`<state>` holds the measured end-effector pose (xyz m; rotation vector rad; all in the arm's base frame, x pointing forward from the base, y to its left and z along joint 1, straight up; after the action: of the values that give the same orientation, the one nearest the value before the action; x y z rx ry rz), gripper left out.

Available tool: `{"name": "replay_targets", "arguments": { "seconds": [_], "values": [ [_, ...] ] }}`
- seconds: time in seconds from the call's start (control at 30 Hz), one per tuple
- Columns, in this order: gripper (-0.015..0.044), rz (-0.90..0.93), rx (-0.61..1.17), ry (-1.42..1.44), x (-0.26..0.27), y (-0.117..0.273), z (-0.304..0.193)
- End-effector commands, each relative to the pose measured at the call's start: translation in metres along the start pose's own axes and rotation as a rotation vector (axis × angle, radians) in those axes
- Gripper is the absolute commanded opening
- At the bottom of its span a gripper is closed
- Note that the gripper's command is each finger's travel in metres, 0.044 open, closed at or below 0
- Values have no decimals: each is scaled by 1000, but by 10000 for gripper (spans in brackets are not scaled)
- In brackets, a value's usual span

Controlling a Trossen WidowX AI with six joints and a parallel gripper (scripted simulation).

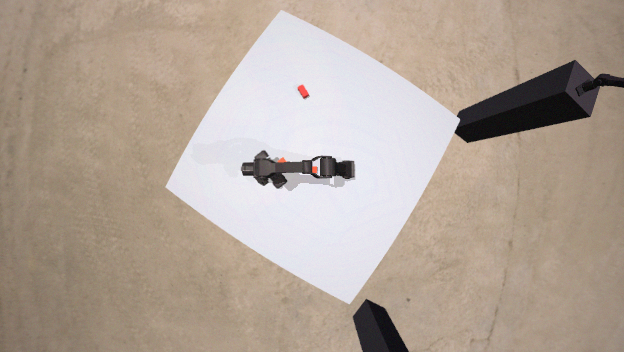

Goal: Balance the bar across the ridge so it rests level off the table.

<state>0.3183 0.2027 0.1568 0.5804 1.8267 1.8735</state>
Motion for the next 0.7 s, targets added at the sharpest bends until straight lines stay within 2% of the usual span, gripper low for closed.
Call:
{"name": "replay_targets", "arguments": {
  "seconds": [0.0,0.67],
  "values": [
    [0,4,-2,-1,0,-1,0],
    [0,4,-2,-1,0,-2,0]
  ]
}}
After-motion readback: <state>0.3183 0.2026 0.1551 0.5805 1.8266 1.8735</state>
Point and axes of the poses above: the point midway between the two fingers, 35 mm back from their tips, its own y axis back along the fingers, its own x axis across the jaws, z = x × y, the point moved 4 cm from there along y, back along the fingers, and after that the axes turned 15 degrees about -y, right-handed, at the moved point
